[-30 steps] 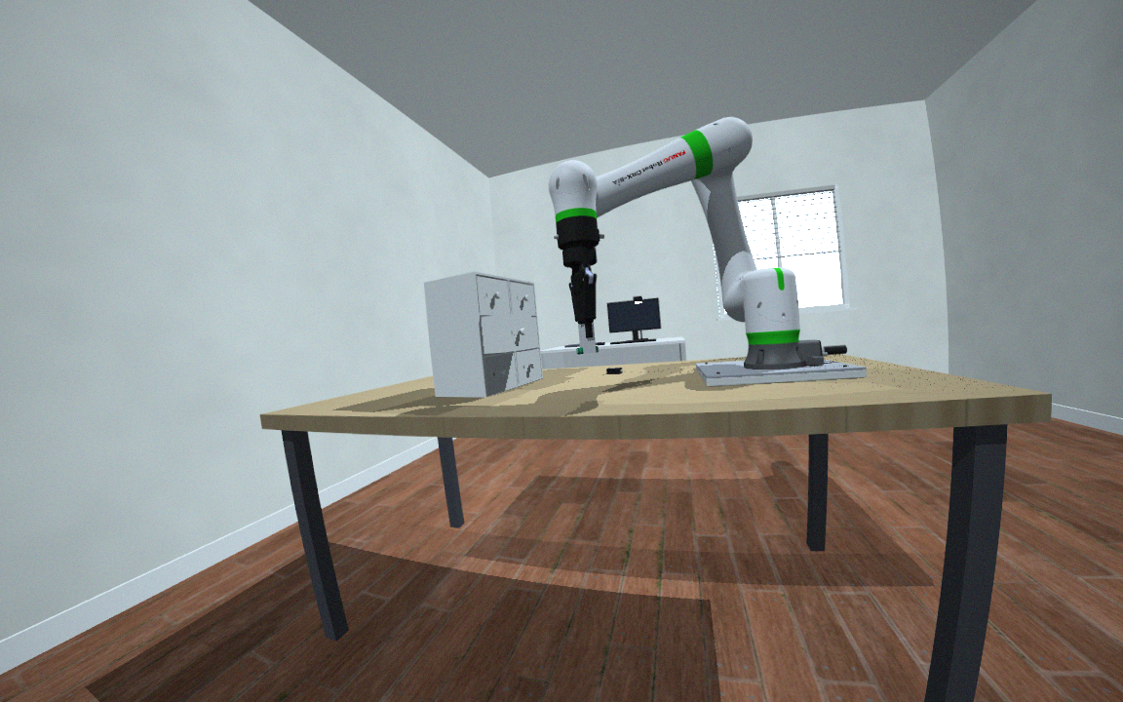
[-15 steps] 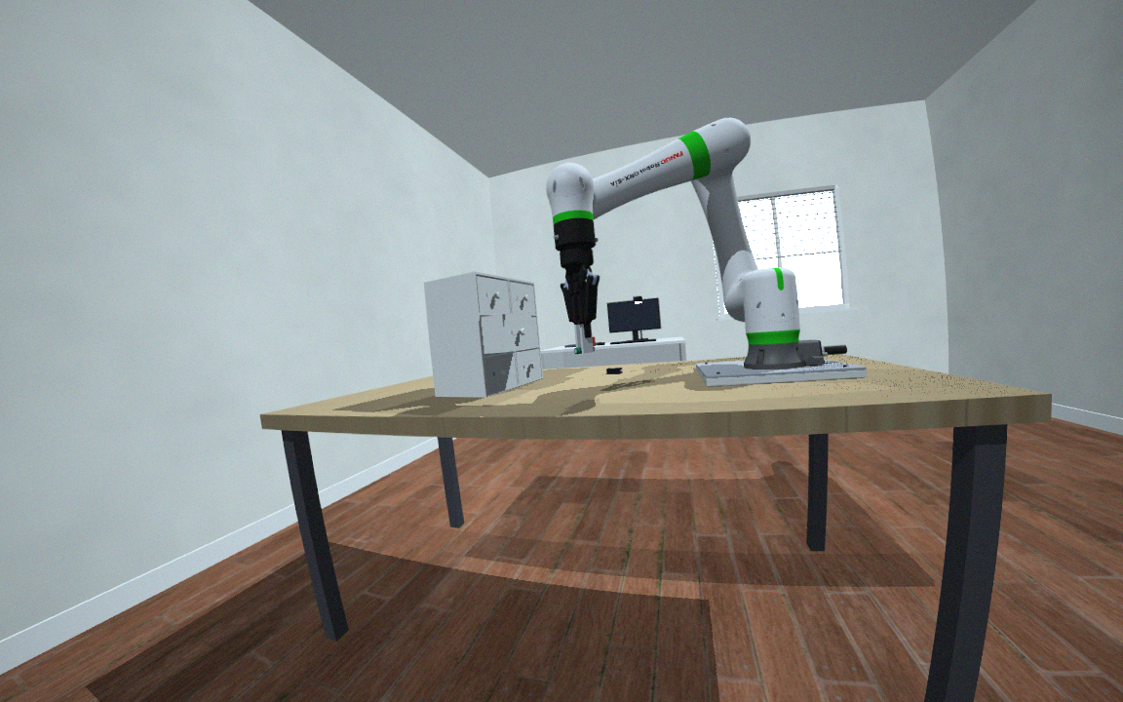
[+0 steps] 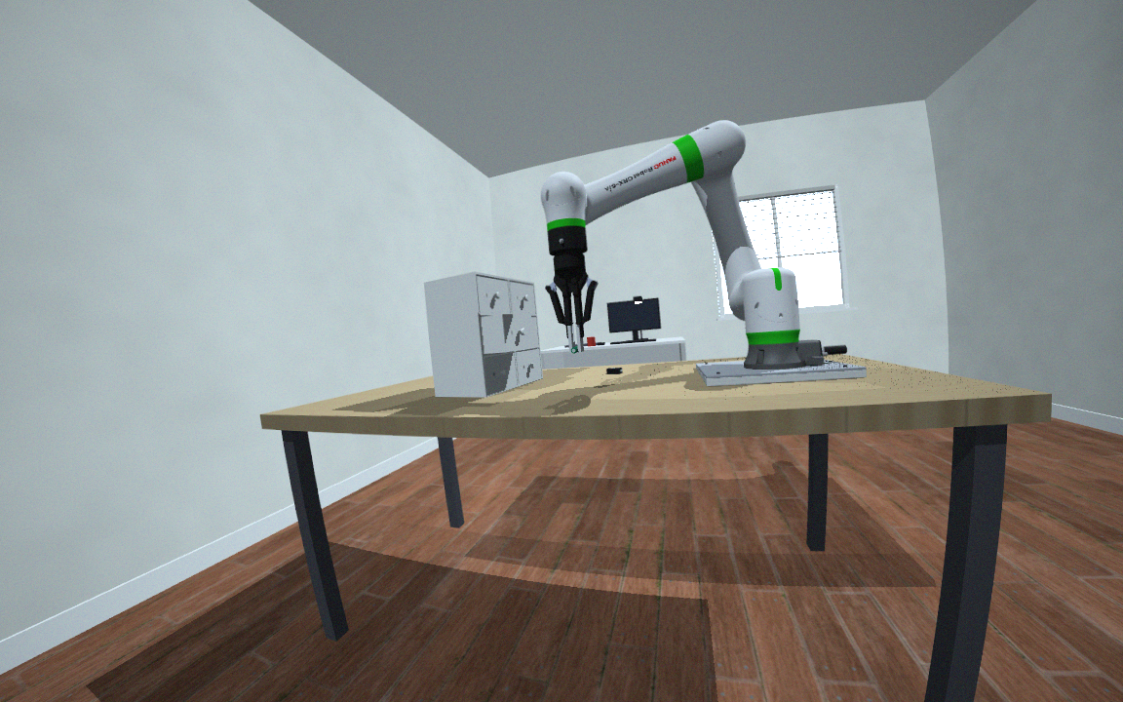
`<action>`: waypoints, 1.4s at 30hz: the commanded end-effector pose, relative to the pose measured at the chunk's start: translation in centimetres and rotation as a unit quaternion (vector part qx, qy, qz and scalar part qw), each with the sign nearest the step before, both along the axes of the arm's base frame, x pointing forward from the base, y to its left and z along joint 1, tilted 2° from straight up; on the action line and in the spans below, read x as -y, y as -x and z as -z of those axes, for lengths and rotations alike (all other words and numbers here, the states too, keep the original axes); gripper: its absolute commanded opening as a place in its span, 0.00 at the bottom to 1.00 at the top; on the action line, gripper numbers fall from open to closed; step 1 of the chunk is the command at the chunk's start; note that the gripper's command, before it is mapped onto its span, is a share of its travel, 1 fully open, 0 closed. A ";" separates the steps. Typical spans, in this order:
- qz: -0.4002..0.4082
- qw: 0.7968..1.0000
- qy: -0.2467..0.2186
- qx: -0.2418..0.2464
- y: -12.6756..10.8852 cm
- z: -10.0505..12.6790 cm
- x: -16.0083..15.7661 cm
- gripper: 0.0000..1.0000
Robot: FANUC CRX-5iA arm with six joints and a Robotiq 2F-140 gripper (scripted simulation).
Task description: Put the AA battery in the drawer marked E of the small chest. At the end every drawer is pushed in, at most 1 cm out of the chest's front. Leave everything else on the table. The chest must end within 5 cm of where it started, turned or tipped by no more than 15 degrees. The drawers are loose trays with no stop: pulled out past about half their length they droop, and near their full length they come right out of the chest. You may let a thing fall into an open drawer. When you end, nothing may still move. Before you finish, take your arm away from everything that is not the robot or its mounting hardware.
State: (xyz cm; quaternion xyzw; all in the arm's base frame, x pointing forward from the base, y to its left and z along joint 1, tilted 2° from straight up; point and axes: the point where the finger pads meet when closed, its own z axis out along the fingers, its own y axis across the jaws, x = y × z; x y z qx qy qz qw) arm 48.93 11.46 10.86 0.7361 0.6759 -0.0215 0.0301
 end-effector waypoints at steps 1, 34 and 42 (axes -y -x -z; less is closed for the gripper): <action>-0.139 0.990 -0.008 -0.009 -1.2 -0.1 2.4 0.06; -0.672 0.739 -0.016 -0.039 -2.8 -0.9 6.4 0.06; -0.672 0.739 -0.016 -0.039 -2.9 -3.8 6.4 0.06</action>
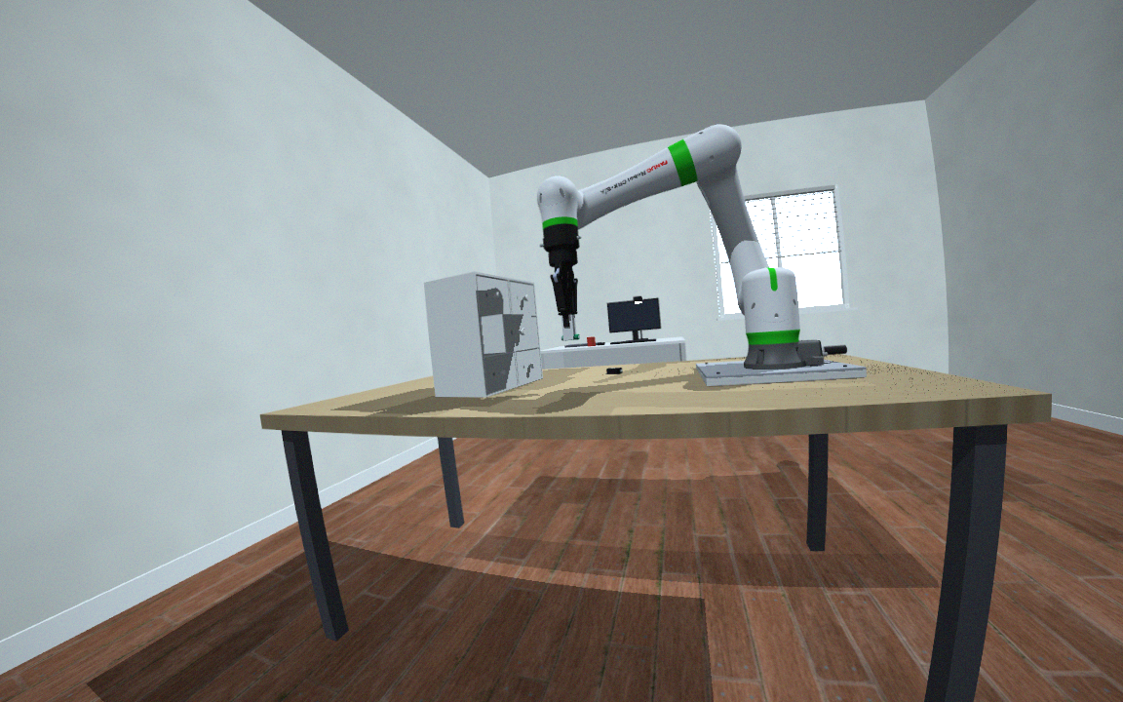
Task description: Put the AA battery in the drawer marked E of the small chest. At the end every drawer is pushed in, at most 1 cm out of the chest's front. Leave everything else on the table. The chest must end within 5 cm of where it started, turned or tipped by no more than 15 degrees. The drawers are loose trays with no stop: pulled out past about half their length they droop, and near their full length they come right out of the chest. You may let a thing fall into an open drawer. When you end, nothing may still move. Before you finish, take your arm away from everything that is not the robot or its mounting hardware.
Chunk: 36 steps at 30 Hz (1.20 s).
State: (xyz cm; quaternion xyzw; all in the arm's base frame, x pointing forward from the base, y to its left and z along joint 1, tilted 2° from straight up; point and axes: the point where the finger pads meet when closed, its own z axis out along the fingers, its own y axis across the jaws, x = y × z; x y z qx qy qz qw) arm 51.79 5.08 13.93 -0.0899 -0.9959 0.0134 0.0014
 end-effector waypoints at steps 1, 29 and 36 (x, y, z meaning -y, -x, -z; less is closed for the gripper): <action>0.000 1.000 0.000 0.000 0.0 -0.7 0.0 0.06; 0.000 1.000 0.000 0.000 -0.1 -10.9 -0.2 0.06; 0.000 1.000 0.000 0.000 -0.1 -11.3 -0.3 0.06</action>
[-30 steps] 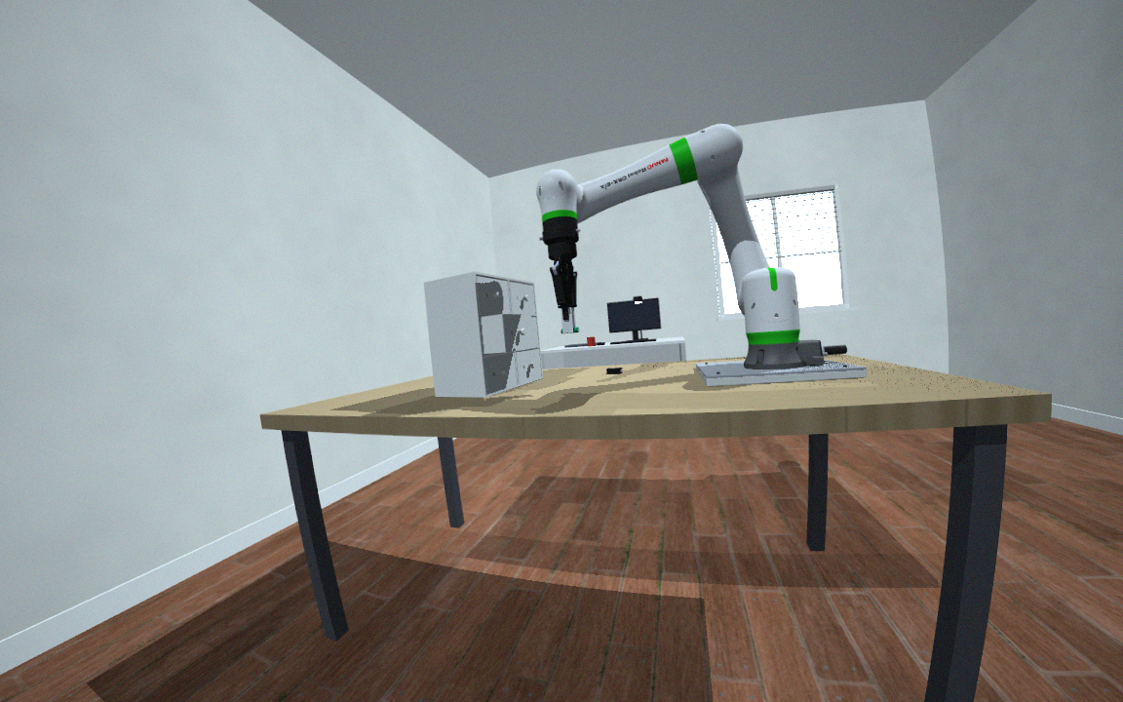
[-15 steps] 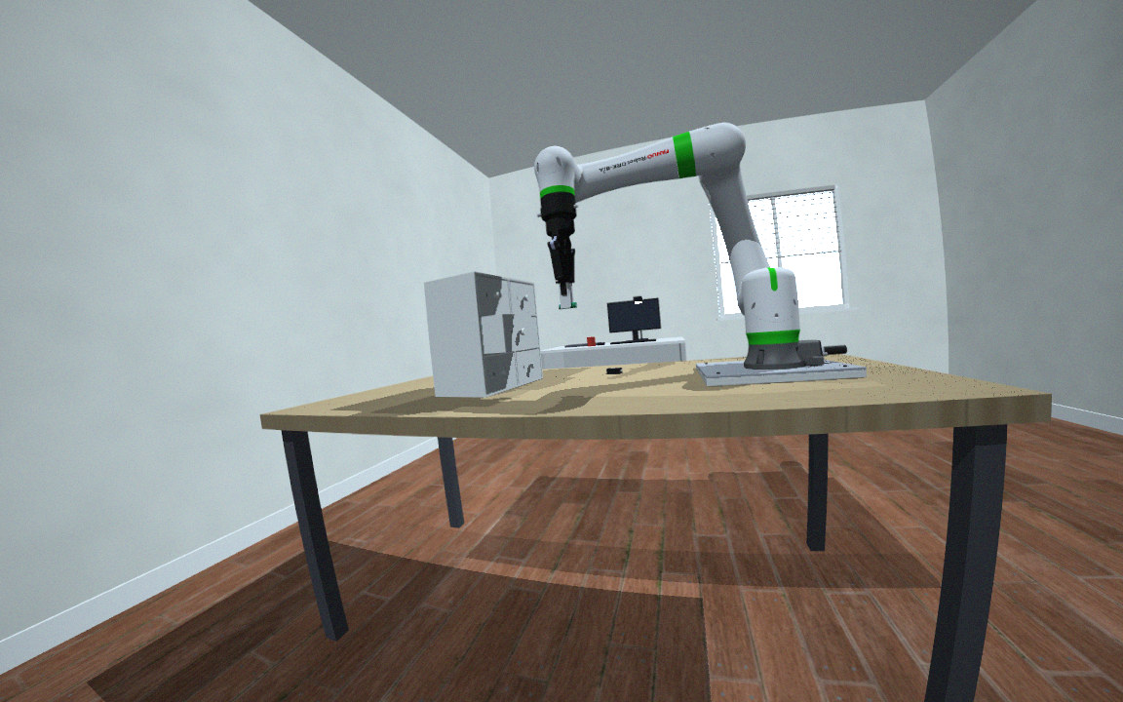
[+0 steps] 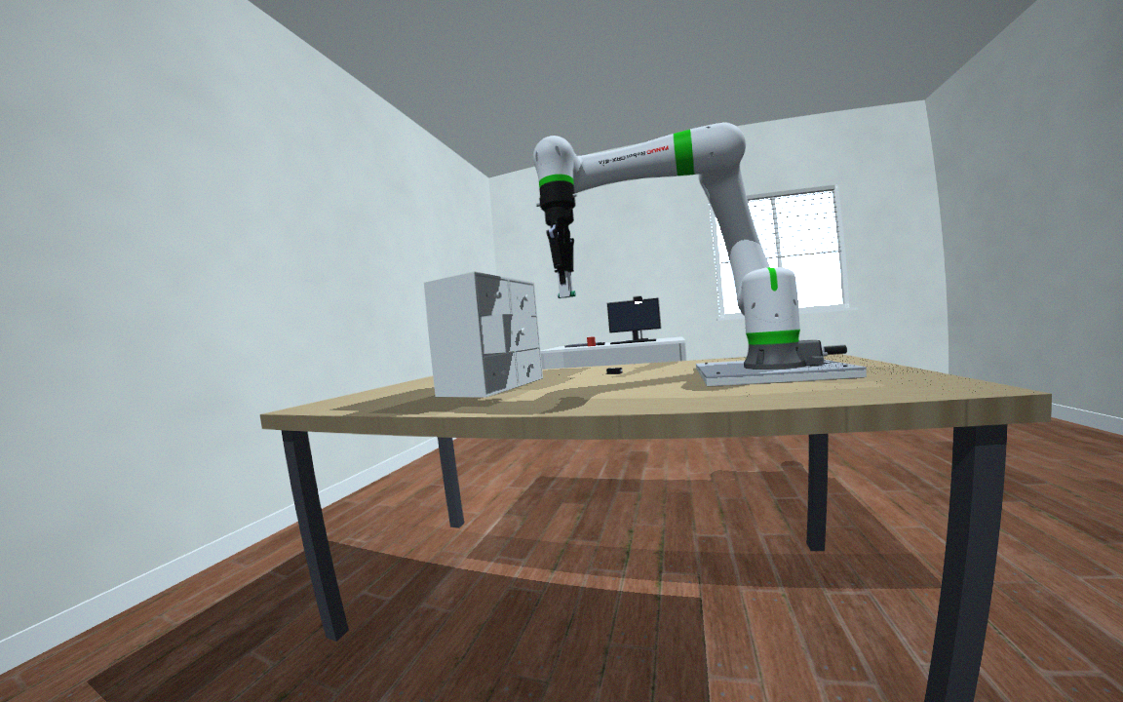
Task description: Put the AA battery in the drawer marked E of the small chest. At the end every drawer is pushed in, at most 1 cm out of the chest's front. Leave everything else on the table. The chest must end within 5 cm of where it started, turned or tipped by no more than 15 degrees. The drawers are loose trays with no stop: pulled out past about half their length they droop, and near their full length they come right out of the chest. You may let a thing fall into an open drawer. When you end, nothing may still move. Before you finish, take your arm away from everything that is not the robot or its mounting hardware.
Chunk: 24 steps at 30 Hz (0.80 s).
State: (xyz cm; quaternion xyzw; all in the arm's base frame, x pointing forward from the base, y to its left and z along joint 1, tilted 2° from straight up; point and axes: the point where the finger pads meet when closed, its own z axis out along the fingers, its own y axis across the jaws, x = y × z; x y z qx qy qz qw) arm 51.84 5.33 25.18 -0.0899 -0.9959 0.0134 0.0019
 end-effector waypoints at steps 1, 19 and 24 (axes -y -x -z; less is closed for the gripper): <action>0.000 1.000 0.000 0.000 0.0 -0.1 0.0 0.06; -0.001 1.000 0.005 0.028 0.1 0.0 0.0 0.06; -0.002 0.998 0.012 0.067 0.3 0.1 0.0 0.06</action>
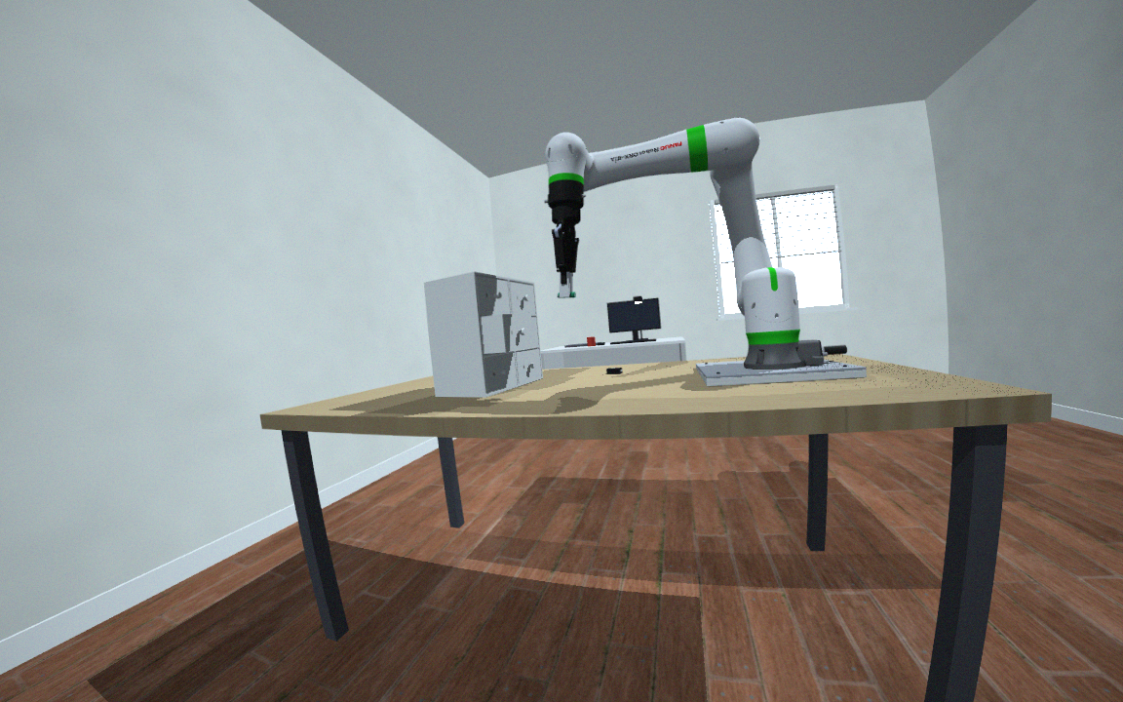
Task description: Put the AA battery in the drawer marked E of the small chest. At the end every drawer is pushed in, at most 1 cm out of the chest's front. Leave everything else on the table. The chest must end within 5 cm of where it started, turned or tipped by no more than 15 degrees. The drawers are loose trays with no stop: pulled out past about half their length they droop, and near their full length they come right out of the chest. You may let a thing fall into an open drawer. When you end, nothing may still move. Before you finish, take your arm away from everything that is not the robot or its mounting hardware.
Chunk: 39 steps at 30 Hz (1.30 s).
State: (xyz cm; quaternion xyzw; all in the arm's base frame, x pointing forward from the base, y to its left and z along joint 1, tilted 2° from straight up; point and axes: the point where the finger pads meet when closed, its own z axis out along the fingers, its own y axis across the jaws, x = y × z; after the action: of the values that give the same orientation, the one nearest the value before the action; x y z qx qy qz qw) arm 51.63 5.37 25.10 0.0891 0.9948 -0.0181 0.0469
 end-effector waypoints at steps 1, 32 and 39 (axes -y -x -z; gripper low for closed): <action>-0.001 1.000 0.005 0.029 0.1 0.1 0.0 0.06; -0.013 0.884 0.084 0.460 2.0 1.4 -0.3 0.06; -0.014 0.869 0.089 0.486 2.2 1.7 -0.4 0.06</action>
State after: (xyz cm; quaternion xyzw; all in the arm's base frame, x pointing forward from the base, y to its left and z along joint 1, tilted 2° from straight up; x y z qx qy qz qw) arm 49.48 5.75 23.53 0.0627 0.8480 -0.0498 0.5239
